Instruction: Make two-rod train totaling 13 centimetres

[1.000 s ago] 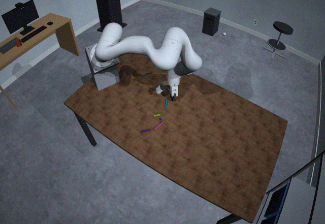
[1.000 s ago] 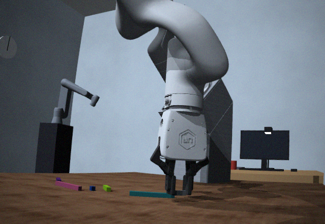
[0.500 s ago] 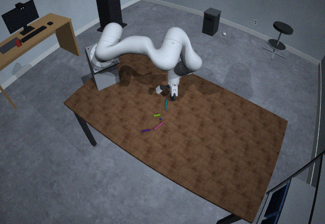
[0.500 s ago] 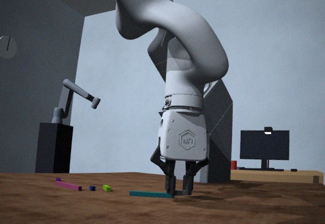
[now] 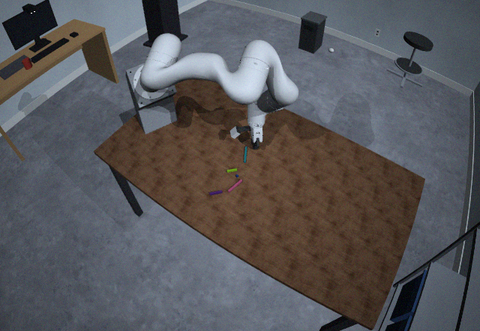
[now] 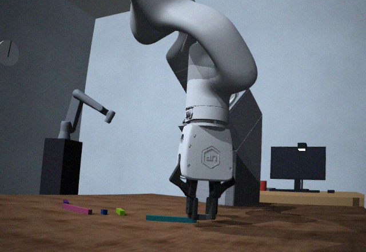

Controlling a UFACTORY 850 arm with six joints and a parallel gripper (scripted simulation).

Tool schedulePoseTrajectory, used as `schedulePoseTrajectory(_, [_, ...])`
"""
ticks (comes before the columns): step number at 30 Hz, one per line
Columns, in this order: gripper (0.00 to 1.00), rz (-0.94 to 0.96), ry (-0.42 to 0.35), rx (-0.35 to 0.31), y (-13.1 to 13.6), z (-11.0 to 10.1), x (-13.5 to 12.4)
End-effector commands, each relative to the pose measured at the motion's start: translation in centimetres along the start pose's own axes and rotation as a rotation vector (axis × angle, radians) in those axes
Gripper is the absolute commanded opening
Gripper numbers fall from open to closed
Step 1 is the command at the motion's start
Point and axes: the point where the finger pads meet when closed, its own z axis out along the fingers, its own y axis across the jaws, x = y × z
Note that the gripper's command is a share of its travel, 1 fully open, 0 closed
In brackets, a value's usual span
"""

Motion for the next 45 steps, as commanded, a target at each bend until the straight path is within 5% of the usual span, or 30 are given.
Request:
schedulePoseTrajectory(1, [0.27, 0.0, -0.001, 0.0, 0.0, 0.0, -0.1])
schedulePoseTrajectory(45, [0.27, 0.0, -0.001, 0.0, 0.0, 1.2, -0.1])
